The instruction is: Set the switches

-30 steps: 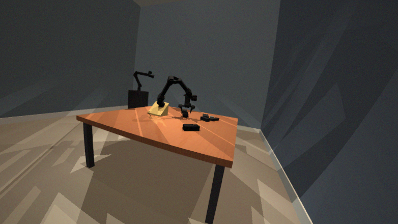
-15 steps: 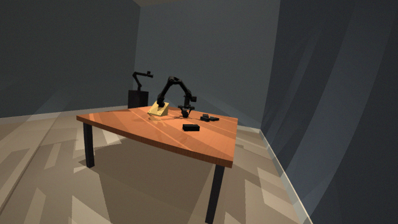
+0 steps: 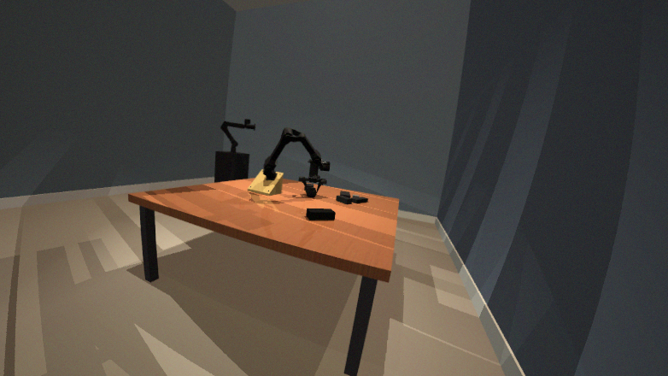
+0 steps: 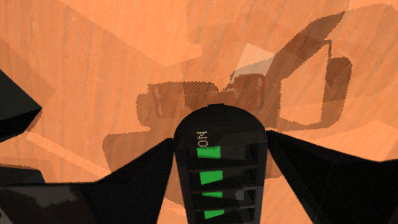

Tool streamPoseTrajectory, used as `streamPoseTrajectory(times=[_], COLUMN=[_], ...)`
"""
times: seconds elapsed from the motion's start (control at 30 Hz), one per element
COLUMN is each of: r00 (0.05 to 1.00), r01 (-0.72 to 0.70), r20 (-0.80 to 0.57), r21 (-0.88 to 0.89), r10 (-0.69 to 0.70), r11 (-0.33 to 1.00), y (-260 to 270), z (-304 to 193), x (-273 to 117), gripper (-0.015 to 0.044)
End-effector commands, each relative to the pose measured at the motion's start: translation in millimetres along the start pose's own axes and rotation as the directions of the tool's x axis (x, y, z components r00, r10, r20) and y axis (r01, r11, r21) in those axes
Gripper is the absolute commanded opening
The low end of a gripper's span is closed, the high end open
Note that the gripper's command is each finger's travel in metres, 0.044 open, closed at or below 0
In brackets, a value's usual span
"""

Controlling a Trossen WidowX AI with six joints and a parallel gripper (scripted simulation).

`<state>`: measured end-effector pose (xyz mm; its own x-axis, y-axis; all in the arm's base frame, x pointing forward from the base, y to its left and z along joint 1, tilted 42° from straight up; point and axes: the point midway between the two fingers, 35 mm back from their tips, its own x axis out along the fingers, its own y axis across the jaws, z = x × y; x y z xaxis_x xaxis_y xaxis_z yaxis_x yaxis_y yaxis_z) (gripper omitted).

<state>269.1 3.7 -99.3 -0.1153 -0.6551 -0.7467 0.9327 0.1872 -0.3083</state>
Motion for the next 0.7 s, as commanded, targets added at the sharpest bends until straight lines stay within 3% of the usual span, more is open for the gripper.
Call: streamPoseTrajectory(times=[0.0, 0.1, 0.67], r00=[1.000, 1.000, 1.000], r01=[-0.004, -0.004, -0.005], r20=[0.004, 0.004, 0.004], r21=[-0.001, -0.001, -0.001], r10=[0.004, 0.004, 0.005], r11=[1.000, 1.000, 1.000], y=[3, 6, 16], z=[1, 1, 0], x=[0, 0, -1], gripper=[0.0078, 0.0000, 0.0000])
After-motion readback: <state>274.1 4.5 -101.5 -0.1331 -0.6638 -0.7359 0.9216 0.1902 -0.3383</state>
